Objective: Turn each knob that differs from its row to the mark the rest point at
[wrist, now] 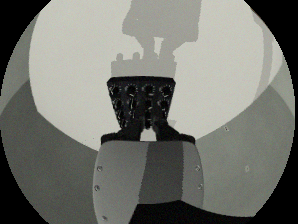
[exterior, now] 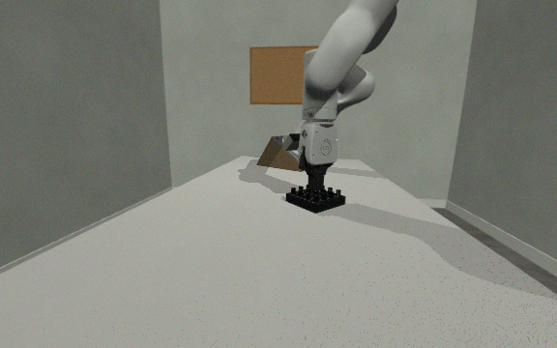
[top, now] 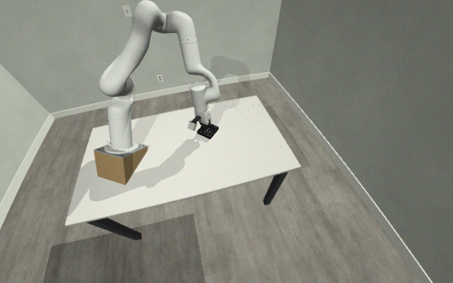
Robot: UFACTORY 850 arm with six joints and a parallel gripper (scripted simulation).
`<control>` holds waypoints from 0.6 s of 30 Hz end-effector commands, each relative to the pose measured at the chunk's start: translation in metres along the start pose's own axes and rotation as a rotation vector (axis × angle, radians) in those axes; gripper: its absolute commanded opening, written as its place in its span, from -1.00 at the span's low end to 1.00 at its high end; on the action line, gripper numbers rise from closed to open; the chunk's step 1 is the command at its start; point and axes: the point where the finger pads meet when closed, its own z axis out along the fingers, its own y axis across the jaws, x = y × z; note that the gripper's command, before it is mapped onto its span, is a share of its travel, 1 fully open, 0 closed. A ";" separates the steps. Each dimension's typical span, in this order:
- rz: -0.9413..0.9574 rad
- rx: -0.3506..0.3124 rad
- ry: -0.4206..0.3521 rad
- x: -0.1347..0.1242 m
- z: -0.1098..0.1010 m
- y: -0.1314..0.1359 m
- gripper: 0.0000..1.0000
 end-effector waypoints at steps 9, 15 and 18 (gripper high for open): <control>0.037 0.000 0.000 0.000 0.000 -0.001 -0.84; 0.038 0.000 0.000 0.000 0.000 -0.001 -0.84; 0.038 0.000 0.000 0.000 0.000 -0.001 -0.84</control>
